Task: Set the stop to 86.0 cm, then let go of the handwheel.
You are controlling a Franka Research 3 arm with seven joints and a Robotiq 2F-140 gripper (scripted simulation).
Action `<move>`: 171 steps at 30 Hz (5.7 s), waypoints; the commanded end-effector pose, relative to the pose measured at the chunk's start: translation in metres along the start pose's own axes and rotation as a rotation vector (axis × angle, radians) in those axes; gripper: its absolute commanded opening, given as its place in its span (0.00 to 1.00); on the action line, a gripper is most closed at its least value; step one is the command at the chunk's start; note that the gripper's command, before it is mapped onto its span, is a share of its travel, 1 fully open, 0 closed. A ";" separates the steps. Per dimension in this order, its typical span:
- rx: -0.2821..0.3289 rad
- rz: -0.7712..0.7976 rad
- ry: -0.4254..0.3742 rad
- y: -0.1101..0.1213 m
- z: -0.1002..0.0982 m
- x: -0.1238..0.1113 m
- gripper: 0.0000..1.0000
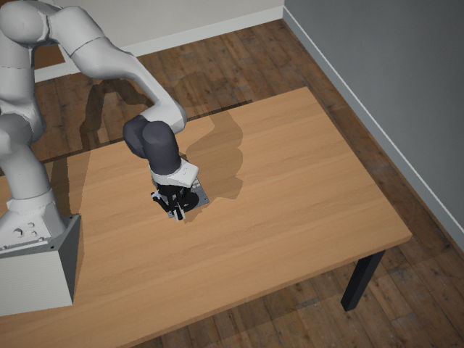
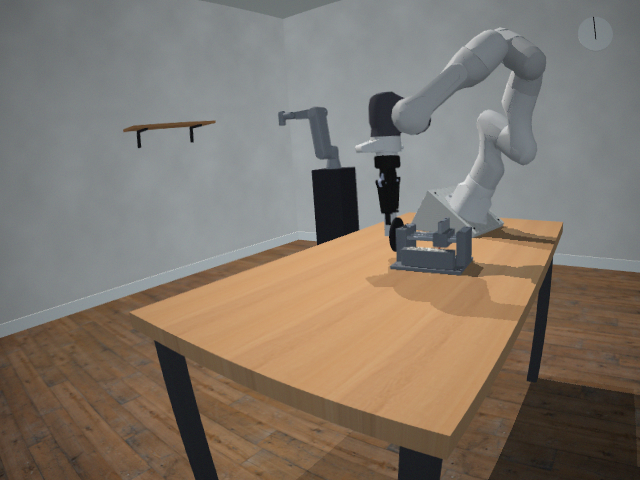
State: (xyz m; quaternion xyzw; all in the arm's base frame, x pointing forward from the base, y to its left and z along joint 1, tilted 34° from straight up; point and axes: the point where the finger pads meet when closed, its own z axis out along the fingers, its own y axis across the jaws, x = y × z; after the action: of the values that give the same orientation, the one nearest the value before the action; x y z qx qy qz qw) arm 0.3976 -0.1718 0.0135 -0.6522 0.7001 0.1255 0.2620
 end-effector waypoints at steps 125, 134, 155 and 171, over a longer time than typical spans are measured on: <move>0.001 0.002 -0.002 0.000 0.006 0.000 0.04; 0.001 0.002 -0.002 -0.012 -0.021 0.000 0.04; 0.001 0.002 -0.002 -0.049 -0.027 0.000 0.04; 0.001 0.002 -0.002 -0.070 -0.003 0.000 0.04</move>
State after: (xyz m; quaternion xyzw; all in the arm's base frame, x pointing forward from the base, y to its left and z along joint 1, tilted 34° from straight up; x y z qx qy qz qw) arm 0.4603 -0.1860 0.0344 -0.6524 0.6993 0.1251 0.2641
